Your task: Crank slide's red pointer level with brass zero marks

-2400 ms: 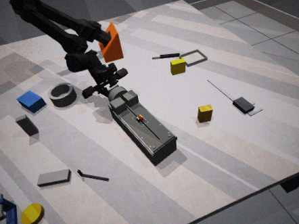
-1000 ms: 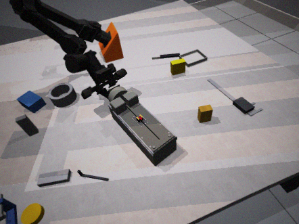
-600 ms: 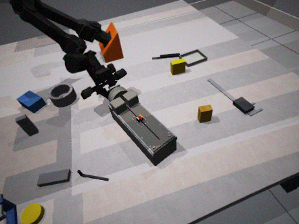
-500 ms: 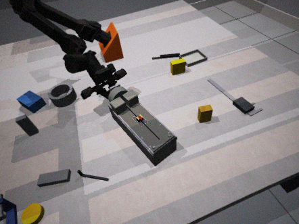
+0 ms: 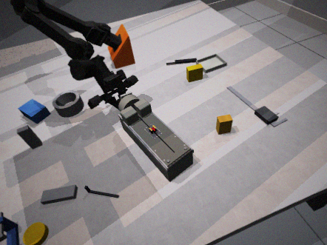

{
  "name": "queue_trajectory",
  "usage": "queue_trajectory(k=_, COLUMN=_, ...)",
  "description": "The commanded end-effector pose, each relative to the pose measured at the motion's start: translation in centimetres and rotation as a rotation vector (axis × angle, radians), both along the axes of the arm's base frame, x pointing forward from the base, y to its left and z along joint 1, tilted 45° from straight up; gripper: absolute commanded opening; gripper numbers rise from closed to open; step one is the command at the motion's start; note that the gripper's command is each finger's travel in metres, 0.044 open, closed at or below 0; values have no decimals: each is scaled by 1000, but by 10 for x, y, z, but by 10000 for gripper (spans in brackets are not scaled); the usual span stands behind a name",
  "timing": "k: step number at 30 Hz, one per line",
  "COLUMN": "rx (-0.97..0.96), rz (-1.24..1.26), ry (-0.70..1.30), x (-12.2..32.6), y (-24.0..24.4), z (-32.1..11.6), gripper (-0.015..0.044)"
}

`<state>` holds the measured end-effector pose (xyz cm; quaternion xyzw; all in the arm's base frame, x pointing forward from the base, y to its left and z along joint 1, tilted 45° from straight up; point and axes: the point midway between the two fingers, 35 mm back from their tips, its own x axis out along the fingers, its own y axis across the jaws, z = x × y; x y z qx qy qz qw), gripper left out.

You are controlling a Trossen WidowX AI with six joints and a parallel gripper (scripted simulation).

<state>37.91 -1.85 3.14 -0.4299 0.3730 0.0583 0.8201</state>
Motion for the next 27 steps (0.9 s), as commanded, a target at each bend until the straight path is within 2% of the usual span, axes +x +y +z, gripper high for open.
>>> queue_trajectory(k=1, rx=-9, rz=-12, ry=-20, x=3, y=-5, z=7, gripper=0)
queue_trajectory(k=27, rx=-9, rz=-12, ry=-20, x=5, y=-6, z=13, gripper=0)
